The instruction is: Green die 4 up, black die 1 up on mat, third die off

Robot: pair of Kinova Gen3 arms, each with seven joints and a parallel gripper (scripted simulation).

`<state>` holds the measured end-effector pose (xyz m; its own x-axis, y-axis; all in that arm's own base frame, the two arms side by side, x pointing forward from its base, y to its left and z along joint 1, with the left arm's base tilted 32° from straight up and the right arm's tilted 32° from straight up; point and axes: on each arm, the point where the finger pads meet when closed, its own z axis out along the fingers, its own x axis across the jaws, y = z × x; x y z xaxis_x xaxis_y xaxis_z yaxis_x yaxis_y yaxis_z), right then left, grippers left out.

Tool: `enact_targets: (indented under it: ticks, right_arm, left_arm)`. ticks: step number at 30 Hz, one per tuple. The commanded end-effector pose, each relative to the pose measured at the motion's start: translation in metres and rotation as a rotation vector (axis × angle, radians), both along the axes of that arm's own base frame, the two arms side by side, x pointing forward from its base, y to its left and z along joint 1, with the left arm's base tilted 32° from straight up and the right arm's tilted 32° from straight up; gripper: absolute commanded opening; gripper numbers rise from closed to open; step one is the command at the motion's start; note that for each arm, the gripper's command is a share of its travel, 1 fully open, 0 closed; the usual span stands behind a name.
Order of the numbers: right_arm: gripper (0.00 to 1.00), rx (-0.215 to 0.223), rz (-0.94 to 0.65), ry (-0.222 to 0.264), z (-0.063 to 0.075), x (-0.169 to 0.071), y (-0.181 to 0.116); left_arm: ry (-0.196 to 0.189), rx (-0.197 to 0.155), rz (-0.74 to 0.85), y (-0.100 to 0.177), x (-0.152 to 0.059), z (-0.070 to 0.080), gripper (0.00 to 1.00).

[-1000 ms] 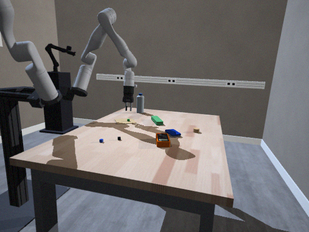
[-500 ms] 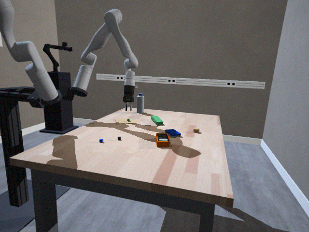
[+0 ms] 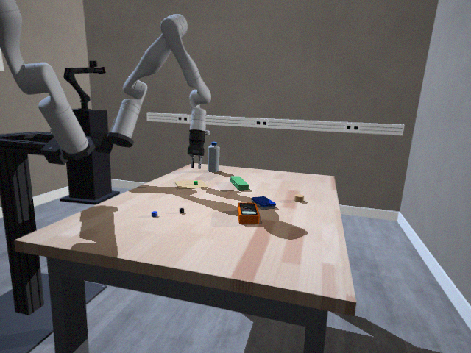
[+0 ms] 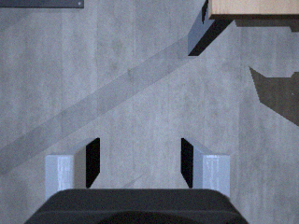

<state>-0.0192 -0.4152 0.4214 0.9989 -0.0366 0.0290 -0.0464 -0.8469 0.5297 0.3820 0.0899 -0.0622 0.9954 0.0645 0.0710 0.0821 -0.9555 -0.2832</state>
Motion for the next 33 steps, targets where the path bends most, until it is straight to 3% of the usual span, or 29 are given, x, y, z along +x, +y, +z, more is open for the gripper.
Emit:
enact_targets:
  ticks: [1,8,10,18,22,33]
  right_arm:
    - [1.00,-0.002,0.000,0.000,0.0007,-0.0001,0.0000]
    - [1.00,-0.002,0.000,0.000,0.0007,-0.0001,0.0000]
    - [1.00,-0.002,0.000,0.000,0.0007,-0.0001,0.0000]
    - [1.00,-0.002,0.000,0.000,0.0007,-0.0001,0.0000]
    - [1.00,-0.002,0.000,0.000,0.0007,-0.0001,0.0000]
    - [1.00,-0.002,0.000,0.000,0.0007,-0.0001,0.0000]
  left_arm:
    - [0.000,-0.014,-0.001,-0.0003,0.0001,0.0001,0.64]
    - [-0.003,-0.084,-0.006,0.0003,-0.0002,-0.0001,0.64]
    - [-0.003,-0.084,-0.006,0.0003,-0.0002,-0.0001,0.64]
    - [-0.011,-0.199,-0.014,0.0014,-0.0002,0.0000,0.64]
    - [-0.016,-0.240,-0.018,0.0018,0.0002,0.0006,0.64]
    - [-0.018,-0.254,-0.020,0.0045,0.0003,0.0013,0.64]
